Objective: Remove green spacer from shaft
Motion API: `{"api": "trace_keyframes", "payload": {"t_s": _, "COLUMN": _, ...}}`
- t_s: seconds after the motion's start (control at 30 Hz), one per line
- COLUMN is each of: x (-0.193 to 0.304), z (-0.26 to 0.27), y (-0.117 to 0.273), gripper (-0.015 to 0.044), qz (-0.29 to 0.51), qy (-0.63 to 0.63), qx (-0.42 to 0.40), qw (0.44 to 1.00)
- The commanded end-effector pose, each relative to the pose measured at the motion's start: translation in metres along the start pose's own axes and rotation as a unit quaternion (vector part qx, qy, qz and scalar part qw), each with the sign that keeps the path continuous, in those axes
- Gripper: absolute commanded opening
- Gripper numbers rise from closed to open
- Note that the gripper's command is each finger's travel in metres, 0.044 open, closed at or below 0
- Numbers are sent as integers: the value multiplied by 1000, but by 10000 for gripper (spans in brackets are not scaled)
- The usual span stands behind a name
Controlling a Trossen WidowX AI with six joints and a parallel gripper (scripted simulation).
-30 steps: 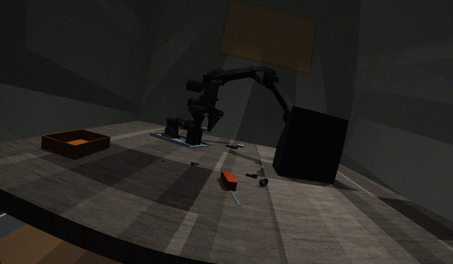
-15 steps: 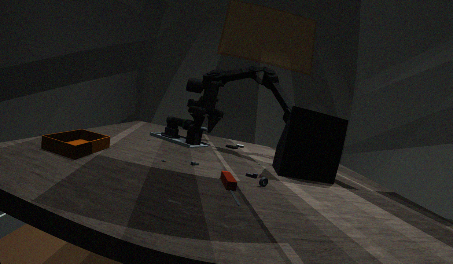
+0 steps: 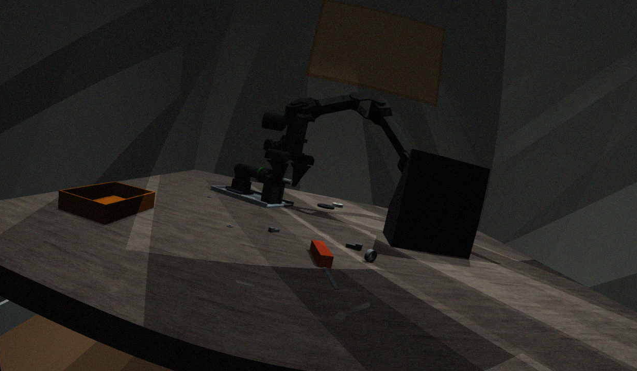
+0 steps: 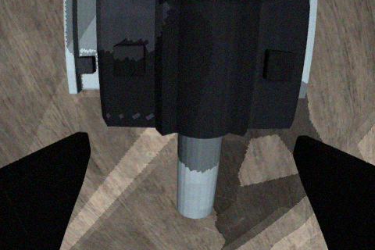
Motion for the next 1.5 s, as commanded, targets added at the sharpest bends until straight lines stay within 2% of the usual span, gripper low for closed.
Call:
{"api": "trace_keyframes", "payload": {"t_s": 0.0, "x": 0, "z": 0, "y": -1, "gripper": 440, "qz": -1, "qy": 3, "qx": 1, "qw": 1000}}
{"api": "trace_keyframes", "payload": {"t_s": 0.8, "x": 0, "z": 0, "y": -19, "gripper": 440, "qz": -1, "qy": 3, "qx": 2, "qw": 1000}}
{"api": "trace_keyframes", "payload": {"t_s": 1.33, "x": 0, "z": 0, "y": -18, "gripper": 20, "qz": 0, "qy": 0, "qx": 0, "qw": 1000}}
{"api": "trace_keyframes", "payload": {"t_s": 1.47, "x": 0, "z": 0, "y": -18, "gripper": 0, "qz": 0, "qy": 0, "qx": 0, "qw": 1000}}
Point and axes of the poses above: the point midway between the two fingers, 35 mm back from their tips, its own y axis back along the fingers, its own z axis across the jaws, x = y × z, the point moved 8 cm from there along y, back along the fingers, and after that the axes turned 3 degrees about -y, right-handed, at the moved point
